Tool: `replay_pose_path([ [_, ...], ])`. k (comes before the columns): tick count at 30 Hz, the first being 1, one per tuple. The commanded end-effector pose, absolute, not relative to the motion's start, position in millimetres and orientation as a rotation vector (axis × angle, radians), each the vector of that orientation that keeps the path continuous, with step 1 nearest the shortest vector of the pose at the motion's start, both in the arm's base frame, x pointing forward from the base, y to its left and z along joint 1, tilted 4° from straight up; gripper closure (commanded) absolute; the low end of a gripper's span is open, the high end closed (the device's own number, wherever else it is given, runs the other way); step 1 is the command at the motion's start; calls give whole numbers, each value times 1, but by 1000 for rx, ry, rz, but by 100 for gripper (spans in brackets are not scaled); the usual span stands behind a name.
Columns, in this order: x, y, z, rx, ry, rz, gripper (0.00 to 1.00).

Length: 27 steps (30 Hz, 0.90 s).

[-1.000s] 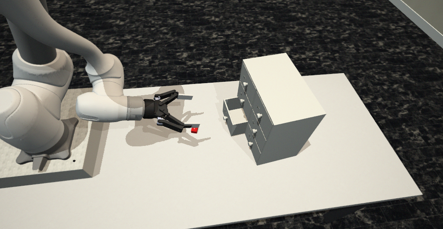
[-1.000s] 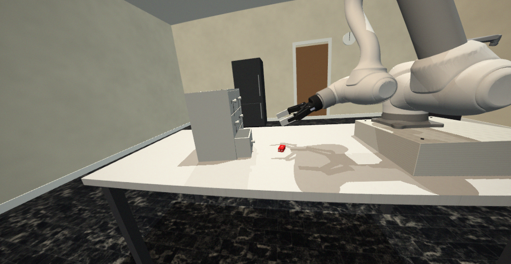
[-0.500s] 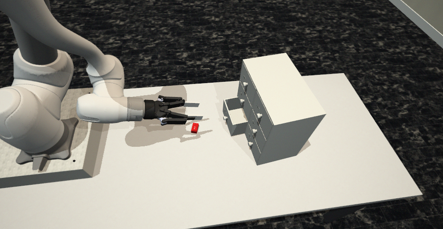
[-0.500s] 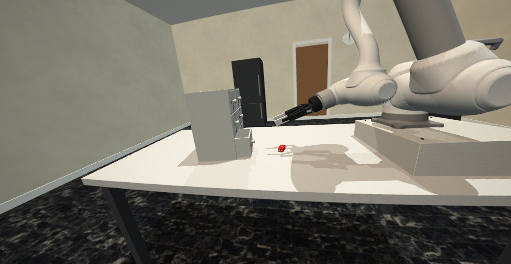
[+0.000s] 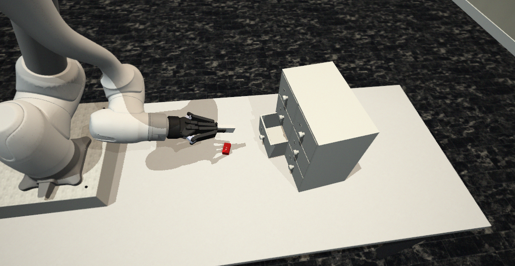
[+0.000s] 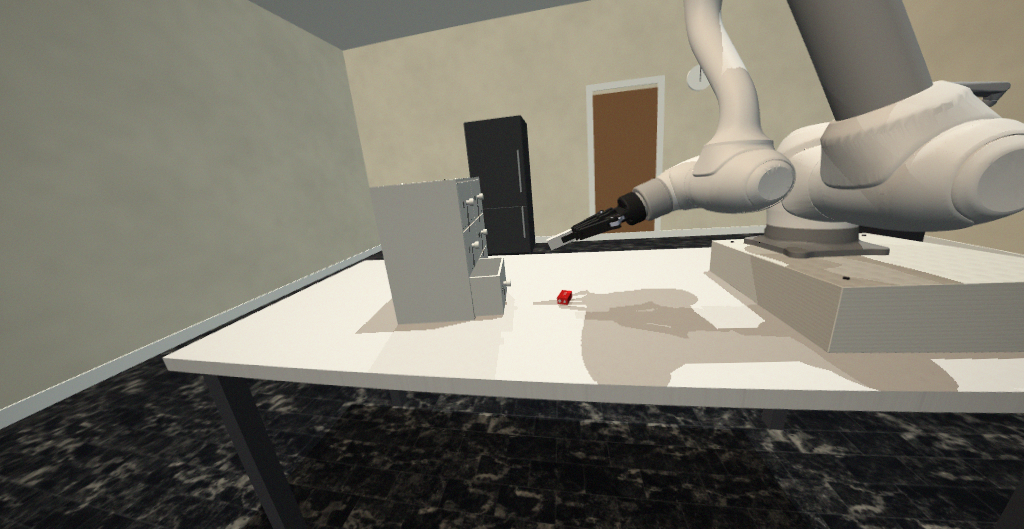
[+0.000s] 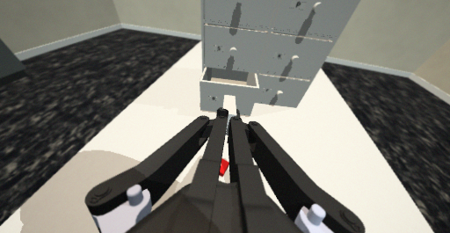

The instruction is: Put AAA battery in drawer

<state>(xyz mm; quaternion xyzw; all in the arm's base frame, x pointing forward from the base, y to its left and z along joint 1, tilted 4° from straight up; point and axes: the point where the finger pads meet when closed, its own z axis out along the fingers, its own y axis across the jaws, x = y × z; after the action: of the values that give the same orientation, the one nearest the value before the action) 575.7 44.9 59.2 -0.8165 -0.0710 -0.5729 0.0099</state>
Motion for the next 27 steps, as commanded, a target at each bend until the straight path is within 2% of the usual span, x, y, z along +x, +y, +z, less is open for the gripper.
replay_pose_path([
  [1, 577, 45, 57, -2549, -221, -1789, 100],
  [27, 636, 47, -29, -2549, -221, -1789, 100],
])
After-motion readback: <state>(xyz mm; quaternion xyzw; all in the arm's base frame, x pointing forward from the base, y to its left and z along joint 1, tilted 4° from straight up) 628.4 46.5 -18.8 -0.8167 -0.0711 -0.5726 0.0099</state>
